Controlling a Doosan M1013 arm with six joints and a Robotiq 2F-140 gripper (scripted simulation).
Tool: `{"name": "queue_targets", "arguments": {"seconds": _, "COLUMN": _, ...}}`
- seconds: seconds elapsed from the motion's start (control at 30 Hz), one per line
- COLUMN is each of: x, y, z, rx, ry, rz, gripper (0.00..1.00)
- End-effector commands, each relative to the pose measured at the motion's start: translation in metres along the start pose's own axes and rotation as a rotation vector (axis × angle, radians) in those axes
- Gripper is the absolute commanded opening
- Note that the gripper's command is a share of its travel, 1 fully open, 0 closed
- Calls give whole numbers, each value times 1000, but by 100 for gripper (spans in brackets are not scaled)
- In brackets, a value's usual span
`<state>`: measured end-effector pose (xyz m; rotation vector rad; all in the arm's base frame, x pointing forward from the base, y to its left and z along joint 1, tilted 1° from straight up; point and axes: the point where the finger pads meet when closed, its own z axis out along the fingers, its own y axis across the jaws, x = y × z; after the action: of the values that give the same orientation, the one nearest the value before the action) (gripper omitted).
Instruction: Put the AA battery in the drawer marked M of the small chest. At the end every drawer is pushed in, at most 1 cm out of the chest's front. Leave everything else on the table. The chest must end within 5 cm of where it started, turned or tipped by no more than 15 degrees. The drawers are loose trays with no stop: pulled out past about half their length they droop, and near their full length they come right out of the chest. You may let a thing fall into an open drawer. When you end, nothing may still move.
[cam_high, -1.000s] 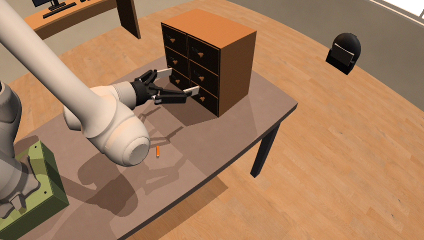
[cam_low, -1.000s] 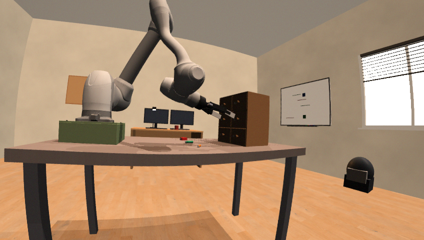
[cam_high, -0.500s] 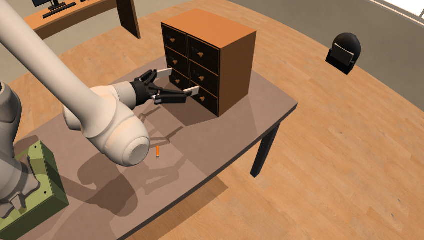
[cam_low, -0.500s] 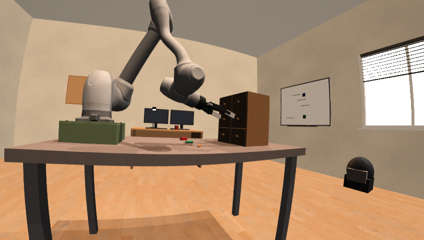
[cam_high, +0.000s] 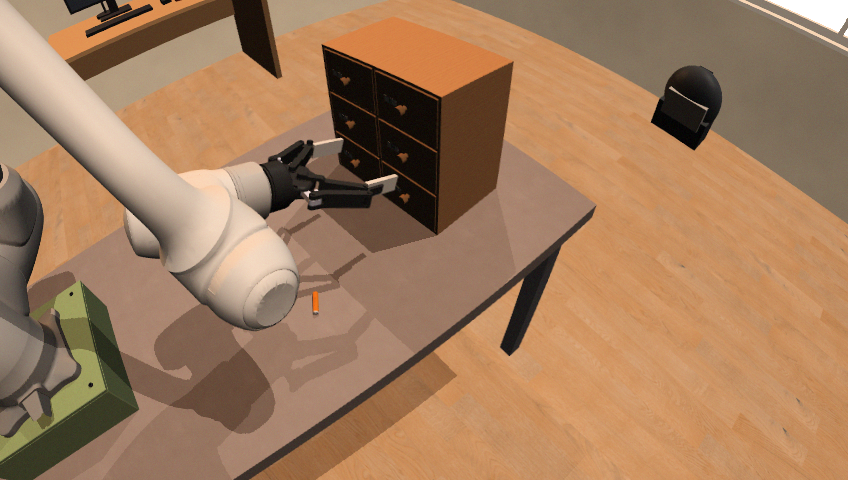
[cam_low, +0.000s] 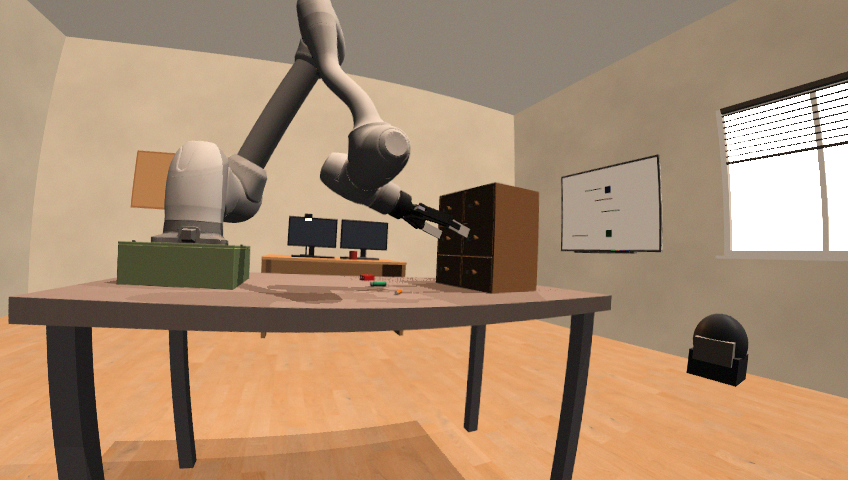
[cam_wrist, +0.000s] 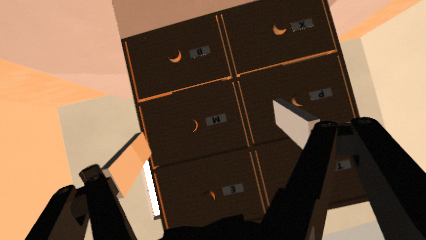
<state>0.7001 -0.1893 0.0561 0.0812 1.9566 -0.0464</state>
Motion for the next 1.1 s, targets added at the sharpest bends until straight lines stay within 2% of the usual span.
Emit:
{"name": "queue_targets", "arguments": {"seconds": 0.0, "x": -1, "y": 4, "z": -3, "rx": -6, "ry": 20, "rz": -1, "gripper": 100}}
{"name": "queue_targets", "arguments": {"seconds": 0.37, "x": -5, "y": 4, "z": -13, "rx": -6, "ry": 111, "rz": -1, "gripper": 100}}
{"name": "queue_targets", "arguments": {"seconds": 0.8, "x": -15, "y": 4, "z": -35, "rx": -5, "ry": 322, "rz": -2, "gripper": 100}}
{"name": "queue_targets", "arguments": {"seconds": 1.07, "x": -18, "y": 5, "z": -42, "rx": -8, "ry": 385, "rz": -2, "gripper": 100}}
